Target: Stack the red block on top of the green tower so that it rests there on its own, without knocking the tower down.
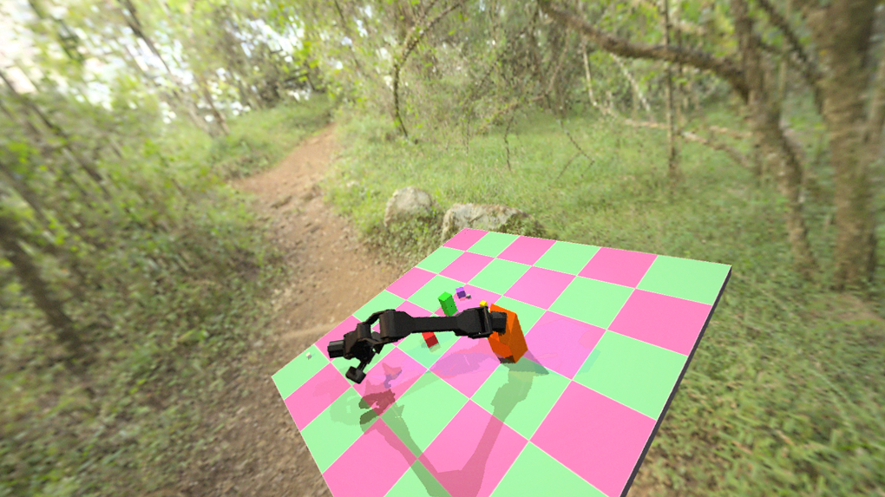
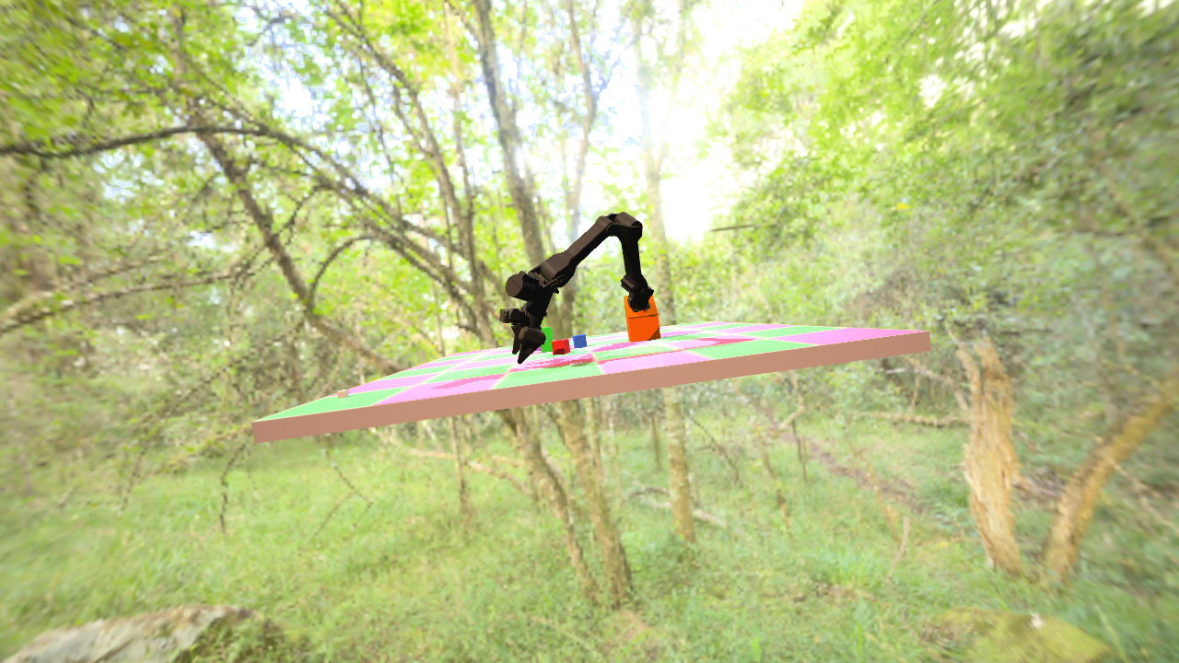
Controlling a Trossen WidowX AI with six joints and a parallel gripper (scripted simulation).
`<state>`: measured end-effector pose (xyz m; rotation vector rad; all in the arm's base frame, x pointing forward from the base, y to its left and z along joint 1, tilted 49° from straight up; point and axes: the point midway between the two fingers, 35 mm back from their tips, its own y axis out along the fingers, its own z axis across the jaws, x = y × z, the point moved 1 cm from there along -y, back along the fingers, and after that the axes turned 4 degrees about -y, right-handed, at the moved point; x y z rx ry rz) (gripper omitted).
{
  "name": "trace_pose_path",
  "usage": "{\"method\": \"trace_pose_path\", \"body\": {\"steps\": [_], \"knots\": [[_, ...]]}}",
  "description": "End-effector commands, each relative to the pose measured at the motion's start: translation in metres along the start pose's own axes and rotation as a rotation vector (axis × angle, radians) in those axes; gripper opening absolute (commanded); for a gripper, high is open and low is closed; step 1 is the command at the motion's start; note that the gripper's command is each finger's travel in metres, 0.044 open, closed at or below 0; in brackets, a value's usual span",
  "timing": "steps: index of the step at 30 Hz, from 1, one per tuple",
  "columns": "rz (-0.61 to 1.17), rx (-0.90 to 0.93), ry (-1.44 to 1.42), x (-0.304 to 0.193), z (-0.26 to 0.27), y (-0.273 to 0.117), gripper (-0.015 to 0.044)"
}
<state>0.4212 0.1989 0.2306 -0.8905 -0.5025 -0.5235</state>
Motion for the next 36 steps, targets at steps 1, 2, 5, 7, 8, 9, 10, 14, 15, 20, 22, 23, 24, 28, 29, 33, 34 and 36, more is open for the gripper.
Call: {"method": "trace_pose_path", "body": {"steps": [1,2,5,7,8,9,10,14,15,20,22,23,24,28,29,33,34,36], "knots": [[0.109,-0.05,0.039,-0.016,-0.045,-0.005,0.044],[0.135,-0.061,0.054,-0.02,-0.056,-0.007,0.044],[0.21,-0.084,0.103,-0.032,-0.087,-0.016,0.044],[0.257,-0.092,0.142,-0.041,-0.105,-0.023,0.044],[0.28,-0.094,0.163,-0.046,-0.113,-0.027,0.044],[0.302,-0.095,0.185,-0.051,-0.121,-0.031,0.044],[0.323,-0.095,0.208,-0.055,-0.128,-0.035,0.044],[0.398,-0.082,0.308,-0.073,-0.153,-0.054,0.044],[0.414,-0.076,0.335,-0.078,-0.159,-0.059,0.044],[0.48,-0.031,0.478,-0.099,-0.18,-0.084,0.044],[0.498,-0.007,0.54,-0.106,-0.187,-0.095,0.044],[0.504,0.007,0.571,-0.11,-0.19,-0.1,0.044],[0.51,0.021,0.603,-0.113,-0.192,-0.105,0.044],[0.518,0.059,0.683,-0.12,-0.197,-0.118,0.044],[0.518,0.059,0.683,-0.12,-0.197,-0.118,0.044],[0.518,0.06,0.683,-0.121,-0.197,-0.117,0.044],[0.518,0.059,0.683,-0.121,-0.197,-0.116,0.044],[0.517,0.058,0.683,-0.123,-0.196,-0.11,0.044]]}}
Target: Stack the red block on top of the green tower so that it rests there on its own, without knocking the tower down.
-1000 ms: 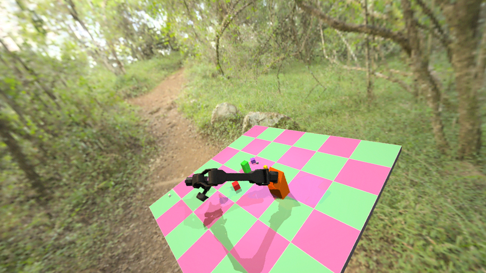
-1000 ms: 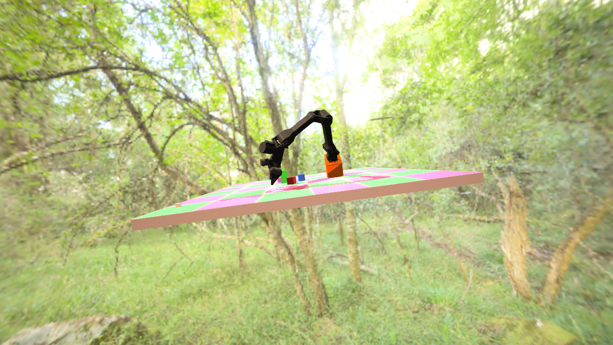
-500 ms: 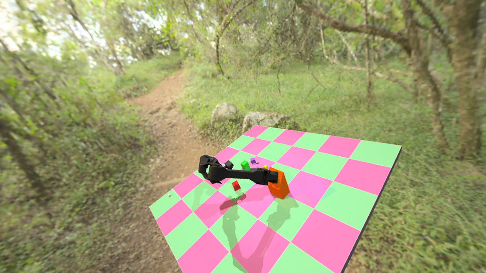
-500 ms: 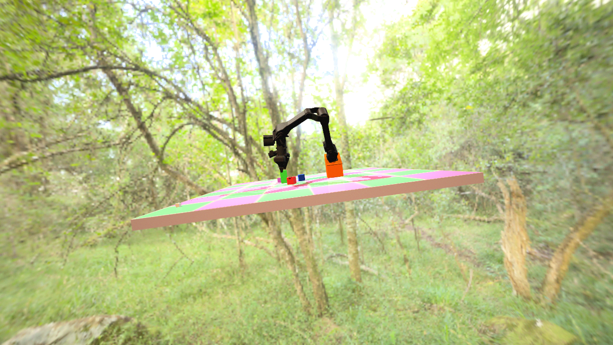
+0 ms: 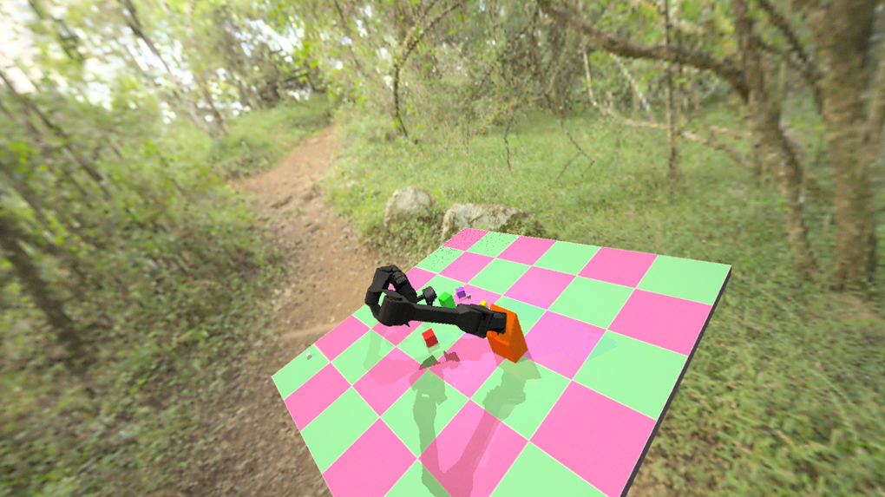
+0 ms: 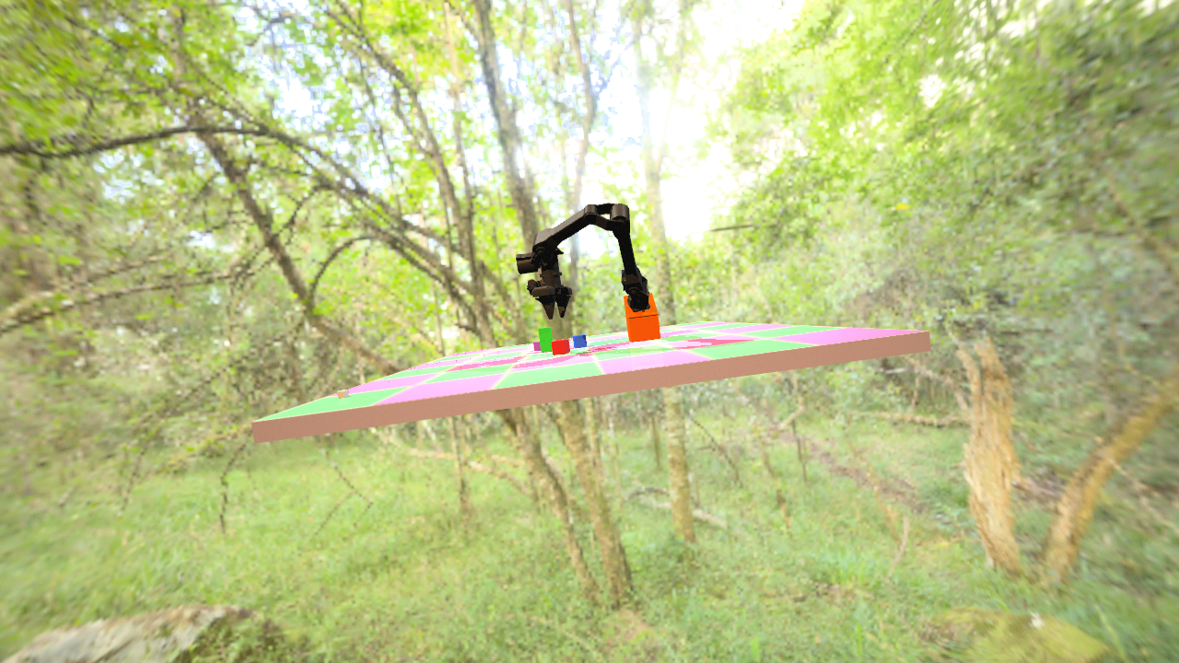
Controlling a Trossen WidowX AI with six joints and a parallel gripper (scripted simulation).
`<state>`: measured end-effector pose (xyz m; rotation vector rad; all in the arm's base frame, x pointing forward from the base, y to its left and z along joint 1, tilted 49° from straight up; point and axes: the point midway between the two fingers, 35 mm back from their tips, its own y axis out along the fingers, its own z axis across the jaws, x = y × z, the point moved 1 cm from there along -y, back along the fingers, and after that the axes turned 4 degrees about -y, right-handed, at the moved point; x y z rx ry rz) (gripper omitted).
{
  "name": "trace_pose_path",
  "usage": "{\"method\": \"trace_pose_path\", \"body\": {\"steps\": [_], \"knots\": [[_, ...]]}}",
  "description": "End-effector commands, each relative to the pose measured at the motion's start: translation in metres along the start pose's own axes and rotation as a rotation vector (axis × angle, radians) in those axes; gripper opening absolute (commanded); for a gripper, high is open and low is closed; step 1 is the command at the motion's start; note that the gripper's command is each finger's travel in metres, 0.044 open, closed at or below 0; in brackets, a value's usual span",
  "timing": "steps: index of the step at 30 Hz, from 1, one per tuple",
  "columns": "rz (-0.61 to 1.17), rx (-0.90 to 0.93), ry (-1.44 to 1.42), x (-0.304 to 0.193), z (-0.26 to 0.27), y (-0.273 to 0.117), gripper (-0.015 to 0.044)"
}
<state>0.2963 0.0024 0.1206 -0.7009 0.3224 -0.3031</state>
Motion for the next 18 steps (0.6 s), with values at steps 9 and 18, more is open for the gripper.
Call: {"method": "trace_pose_path", "body": {"steps": [9,18], "knots": [[0.005,0.01,0.007,-0.002,0.0,0.056,0.044],[0.005,0.009,0.007,-0.001,-0.001,0.063,0.044]]}}
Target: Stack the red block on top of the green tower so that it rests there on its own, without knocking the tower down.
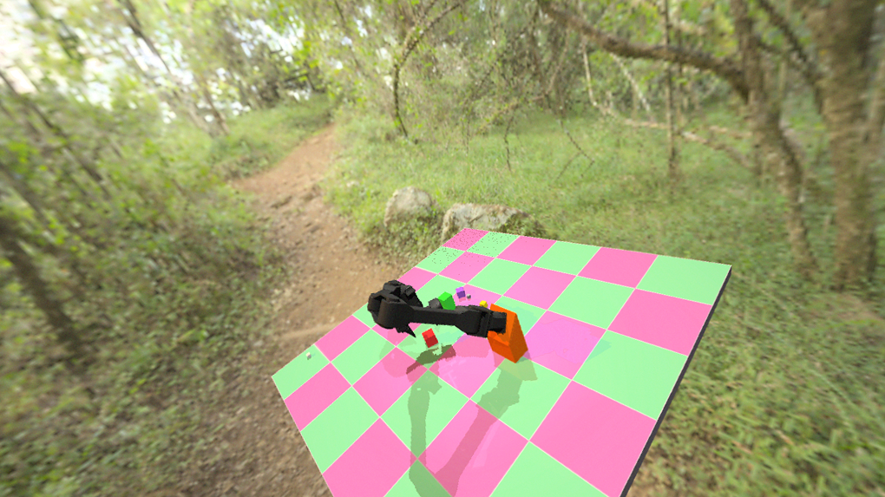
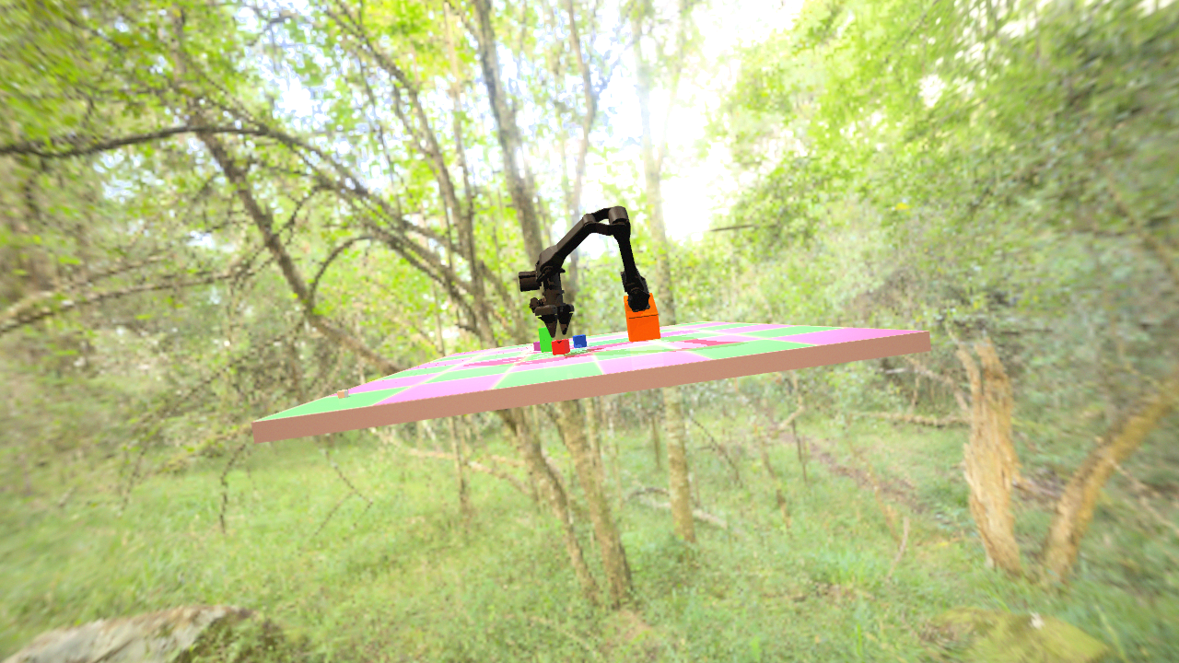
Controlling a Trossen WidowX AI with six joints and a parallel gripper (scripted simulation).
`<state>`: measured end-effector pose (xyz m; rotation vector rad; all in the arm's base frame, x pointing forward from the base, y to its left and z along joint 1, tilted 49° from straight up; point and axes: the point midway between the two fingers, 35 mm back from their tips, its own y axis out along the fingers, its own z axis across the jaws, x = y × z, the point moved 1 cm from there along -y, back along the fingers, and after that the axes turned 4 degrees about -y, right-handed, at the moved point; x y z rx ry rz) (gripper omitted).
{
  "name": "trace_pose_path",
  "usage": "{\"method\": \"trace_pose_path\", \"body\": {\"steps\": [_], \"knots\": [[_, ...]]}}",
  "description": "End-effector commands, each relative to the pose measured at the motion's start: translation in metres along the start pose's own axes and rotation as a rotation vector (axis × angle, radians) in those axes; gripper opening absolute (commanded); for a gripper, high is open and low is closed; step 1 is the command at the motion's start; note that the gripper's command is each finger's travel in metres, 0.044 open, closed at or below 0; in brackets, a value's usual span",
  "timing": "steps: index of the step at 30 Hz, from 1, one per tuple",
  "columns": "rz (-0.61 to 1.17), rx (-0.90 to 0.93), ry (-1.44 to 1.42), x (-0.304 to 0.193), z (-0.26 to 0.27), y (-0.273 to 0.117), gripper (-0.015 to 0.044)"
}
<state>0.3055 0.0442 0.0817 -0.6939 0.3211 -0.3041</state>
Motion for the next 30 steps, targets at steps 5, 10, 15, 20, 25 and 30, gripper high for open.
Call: {"method": "trace_pose_path", "body": {"steps": [5,10,15,20,25,30], "knots": [[0.004,0.002,0.007,-0.001,-0.001,0.013,0.044],[0.004,0.002,0.007,0.0,-0.001,0.022,0.044],[0.005,0.002,0.007,-0.001,-0.001,0.03,0.044],[0.005,0.003,0.007,-0.001,-0.001,0.038,0.044],[0.005,0.005,0.007,-0.002,-0.001,0.046,0.044],[0.006,0.006,0.008,-0.002,0.0,0.051,0.044]]}}
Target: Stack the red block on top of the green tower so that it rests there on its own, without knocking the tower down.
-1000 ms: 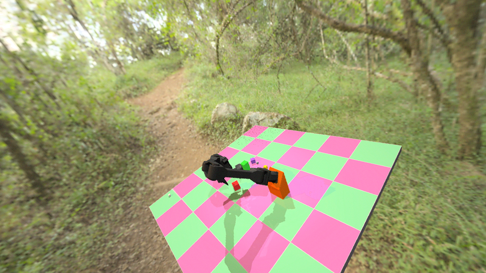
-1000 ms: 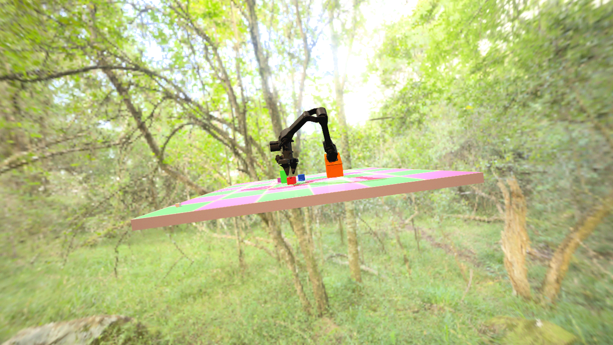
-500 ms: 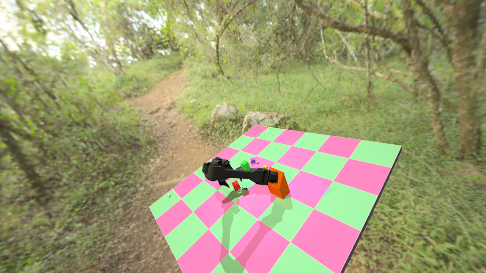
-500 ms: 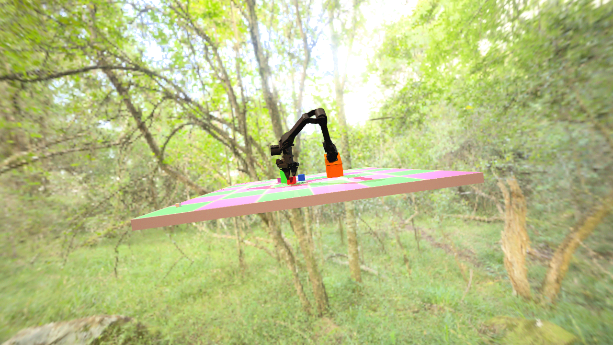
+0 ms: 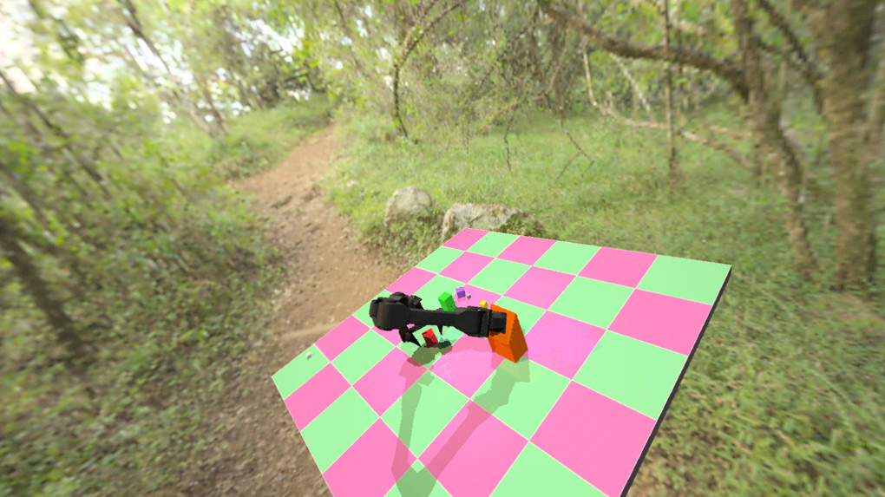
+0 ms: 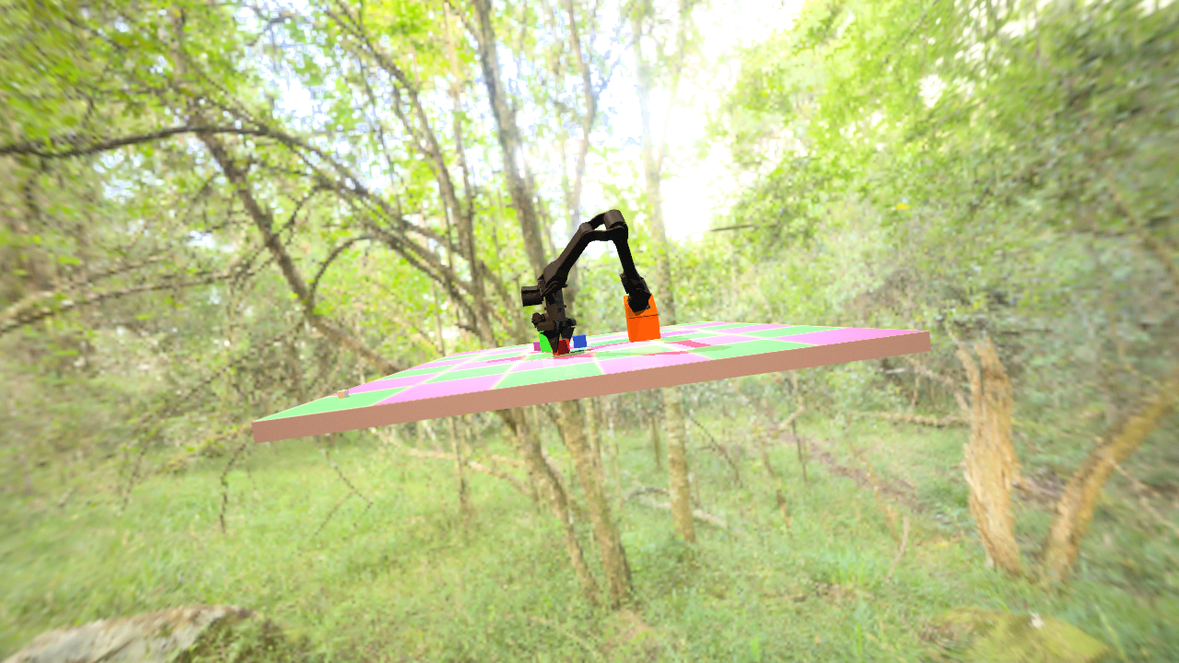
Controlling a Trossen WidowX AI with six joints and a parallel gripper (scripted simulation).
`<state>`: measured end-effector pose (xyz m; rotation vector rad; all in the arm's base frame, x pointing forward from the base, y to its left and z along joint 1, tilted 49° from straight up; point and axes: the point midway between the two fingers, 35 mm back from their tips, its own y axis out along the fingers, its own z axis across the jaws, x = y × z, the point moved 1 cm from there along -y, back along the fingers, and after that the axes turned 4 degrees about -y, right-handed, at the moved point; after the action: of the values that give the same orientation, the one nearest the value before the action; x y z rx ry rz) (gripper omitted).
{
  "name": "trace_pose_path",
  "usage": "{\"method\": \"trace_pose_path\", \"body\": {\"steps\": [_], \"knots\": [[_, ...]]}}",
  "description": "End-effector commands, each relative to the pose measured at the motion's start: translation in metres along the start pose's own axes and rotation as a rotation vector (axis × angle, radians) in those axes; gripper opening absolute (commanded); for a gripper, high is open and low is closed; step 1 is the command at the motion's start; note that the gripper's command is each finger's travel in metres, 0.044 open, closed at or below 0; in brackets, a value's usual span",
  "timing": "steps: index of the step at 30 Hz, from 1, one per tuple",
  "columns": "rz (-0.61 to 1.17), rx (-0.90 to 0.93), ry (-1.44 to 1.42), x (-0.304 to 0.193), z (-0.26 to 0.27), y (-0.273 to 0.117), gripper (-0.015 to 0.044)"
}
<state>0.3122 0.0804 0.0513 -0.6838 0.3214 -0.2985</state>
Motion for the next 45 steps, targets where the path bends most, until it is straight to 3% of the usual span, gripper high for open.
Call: {"method": "trace_pose_path", "body": {"steps": [1,12,21,29,35,45], "knots": [[-0.001,-0.003,0.008,0.0,-0.002,0.003,0.044],[-0.001,-0.003,0.008,0.0,-0.002,0.003,0.044],[-0.001,-0.003,0.008,0.0,-0.002,0.003,0.0204],[-0.001,-0.003,0.008,0.0,-0.002,0.003,0.015],[-0.002,-0.005,0.008,0.0,-0.002,-0.013,0.0],[-0.003,-0.007,0.008,0.0,-0.001,-0.059,0.0]]}}
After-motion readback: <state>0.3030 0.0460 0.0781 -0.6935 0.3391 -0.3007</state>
